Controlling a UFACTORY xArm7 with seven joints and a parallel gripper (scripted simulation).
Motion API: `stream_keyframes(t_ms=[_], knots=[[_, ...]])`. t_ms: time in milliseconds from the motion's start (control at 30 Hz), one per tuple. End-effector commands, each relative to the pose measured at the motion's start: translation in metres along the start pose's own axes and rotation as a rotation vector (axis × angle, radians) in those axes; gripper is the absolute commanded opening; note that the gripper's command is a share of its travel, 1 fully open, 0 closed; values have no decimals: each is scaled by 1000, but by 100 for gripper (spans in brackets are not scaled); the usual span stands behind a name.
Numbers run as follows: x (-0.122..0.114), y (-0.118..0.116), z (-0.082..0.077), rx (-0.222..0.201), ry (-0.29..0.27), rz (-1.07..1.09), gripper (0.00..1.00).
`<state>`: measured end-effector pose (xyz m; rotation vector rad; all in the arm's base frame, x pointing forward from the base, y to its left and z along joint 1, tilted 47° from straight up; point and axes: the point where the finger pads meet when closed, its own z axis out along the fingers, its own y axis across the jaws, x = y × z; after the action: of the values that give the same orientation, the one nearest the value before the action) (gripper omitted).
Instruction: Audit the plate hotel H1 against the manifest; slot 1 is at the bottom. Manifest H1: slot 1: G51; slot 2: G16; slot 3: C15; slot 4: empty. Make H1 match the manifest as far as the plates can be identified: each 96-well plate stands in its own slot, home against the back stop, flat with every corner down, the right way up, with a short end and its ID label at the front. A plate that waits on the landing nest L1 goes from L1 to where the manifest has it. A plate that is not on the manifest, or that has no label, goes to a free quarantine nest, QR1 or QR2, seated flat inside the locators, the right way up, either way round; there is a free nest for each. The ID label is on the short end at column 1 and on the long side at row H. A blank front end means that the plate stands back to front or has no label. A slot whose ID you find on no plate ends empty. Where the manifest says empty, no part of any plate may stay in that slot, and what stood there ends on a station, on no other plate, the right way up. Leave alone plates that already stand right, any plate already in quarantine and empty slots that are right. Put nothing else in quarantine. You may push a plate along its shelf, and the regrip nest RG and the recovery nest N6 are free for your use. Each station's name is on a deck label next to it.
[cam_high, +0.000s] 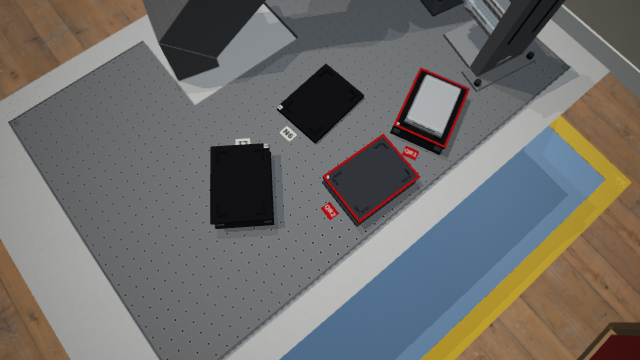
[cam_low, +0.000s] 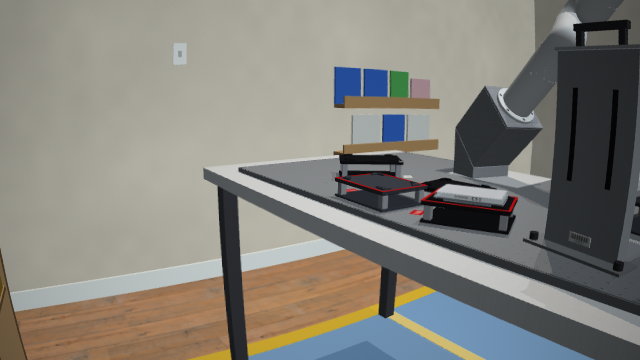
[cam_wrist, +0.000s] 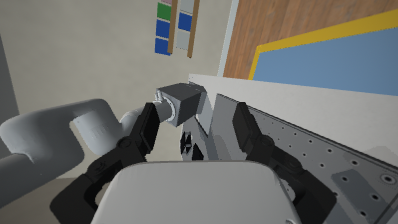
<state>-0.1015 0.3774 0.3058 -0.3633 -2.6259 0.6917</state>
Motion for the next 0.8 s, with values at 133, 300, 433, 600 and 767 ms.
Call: stream_keyframes(t_ms=[133,300,433,600,767], knots=[[1,-1,-1,-2,0,-3,100],[1,-1,-1,-2,0,-3,100],[1,-1,-1,-2,0,-3,100],[3,-7,-2,-2,0,-3,100],[7,-23,-4,-2,0,-3,100]])
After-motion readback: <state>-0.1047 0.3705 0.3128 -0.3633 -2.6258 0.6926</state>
